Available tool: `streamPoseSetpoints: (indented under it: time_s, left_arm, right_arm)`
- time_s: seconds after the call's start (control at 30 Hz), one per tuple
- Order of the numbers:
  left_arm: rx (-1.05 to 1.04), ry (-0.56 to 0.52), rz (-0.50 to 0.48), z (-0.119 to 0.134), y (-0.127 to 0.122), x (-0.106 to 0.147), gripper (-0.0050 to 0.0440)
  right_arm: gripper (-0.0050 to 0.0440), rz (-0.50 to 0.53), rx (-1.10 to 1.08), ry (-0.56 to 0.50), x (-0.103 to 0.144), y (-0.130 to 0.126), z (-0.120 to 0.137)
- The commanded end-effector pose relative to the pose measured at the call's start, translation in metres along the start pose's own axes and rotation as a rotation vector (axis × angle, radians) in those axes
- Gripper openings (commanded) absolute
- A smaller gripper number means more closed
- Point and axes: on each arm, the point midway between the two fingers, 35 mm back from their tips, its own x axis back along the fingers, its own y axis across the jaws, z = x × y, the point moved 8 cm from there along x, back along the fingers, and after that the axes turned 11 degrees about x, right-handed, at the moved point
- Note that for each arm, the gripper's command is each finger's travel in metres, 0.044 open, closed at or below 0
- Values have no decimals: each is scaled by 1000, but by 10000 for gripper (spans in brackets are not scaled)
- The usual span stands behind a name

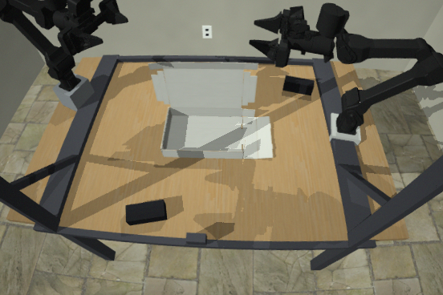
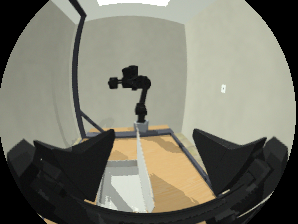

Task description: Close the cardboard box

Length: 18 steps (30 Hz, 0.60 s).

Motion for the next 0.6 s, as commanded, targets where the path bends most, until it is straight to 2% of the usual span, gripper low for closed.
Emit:
streamPoseSetpoints:
  time_s: [0.0,0.53,0.57]
  left_arm:
    - [0,-20,4,-7,-1,1,440]
    - [0,-20,4,-7,-1,1,440]
    - [-6,-17,3,-7,-1,1,420]
  right_arm:
    - [440,4,0,-20,1,-1,-7]
    - [440,4,0,-20,1,-1,-7]
    - [417,2,7,-16,1,-1,-7]
